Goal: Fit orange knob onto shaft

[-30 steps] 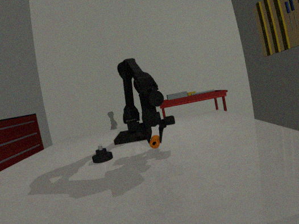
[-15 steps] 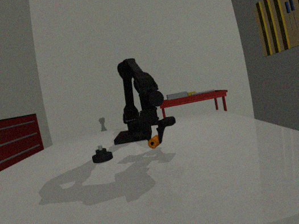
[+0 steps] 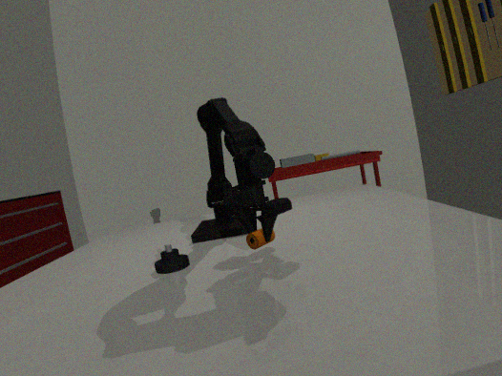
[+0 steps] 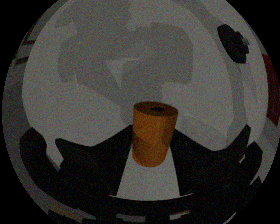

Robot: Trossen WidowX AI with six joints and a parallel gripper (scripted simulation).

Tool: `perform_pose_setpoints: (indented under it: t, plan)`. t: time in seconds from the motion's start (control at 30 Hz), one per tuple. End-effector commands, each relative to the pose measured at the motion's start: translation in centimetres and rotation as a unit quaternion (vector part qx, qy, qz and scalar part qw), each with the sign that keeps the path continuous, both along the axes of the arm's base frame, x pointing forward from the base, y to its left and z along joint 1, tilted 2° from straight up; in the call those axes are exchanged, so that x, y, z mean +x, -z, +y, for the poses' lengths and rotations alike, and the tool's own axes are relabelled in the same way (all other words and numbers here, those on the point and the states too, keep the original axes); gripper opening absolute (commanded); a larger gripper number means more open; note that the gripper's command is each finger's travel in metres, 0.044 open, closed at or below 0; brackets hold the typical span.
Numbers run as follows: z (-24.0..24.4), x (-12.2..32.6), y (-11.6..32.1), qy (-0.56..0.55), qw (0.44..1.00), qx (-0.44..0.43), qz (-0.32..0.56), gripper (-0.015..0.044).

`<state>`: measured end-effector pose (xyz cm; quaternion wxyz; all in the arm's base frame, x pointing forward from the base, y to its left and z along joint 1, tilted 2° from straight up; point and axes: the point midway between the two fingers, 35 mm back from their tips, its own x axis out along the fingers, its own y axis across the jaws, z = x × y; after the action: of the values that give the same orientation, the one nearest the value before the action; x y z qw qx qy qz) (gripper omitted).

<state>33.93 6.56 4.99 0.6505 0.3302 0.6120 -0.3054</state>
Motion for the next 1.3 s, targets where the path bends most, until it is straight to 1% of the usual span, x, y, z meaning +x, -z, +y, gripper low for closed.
perform_pose_setpoints:
  t: [0.0,0.13,0.4,0.67,0.97,1.27]
  plan:
    - [-0.03,0.03,-0.22,0.017,1.0,0.001,-0.003,0.018]
    - [-0.03,0.03,-0.22,0.041,0.999,0.003,-0.002,0.018]
    - [-0.03,0.03,-0.22,0.174,0.985,0.012,-0.001,0.018]
    - [-0.03,0.03,-0.22,0.301,0.953,0.02,0.0,0.018]
    - [-0.03,0.03,-0.22,0.321,0.947,0.021,0.0,0.018]
    - [-0.03,0.03,-0.22,0.458,0.889,0.03,0.001,0.018]
